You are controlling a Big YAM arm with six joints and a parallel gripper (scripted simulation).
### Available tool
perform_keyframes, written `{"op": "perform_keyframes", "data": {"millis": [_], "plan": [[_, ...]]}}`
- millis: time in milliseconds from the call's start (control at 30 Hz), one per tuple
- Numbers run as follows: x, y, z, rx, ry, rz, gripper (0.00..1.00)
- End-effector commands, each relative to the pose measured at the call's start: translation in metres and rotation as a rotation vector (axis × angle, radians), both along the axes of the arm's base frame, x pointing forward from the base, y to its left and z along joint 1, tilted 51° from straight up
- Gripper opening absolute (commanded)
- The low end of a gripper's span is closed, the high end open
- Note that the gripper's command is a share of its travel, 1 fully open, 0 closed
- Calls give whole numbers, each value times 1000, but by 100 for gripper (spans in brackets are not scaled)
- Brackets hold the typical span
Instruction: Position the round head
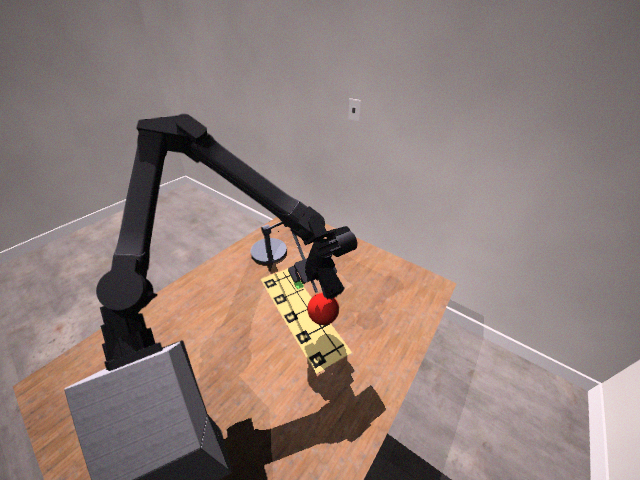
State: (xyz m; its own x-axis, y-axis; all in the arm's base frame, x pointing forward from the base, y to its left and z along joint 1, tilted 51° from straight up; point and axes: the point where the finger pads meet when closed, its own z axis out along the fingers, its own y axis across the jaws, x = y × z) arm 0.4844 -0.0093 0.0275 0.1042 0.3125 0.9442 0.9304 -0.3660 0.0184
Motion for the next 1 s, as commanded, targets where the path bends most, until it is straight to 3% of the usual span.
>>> {"op": "perform_keyframes", "data": {"millis": [0,433,967], "plan": [[8,-10,13,-12,-22,-16,0],[1,-3,2,-2,-6,-5,0],[2,-3,2,-4,-9,-4,0]]}}
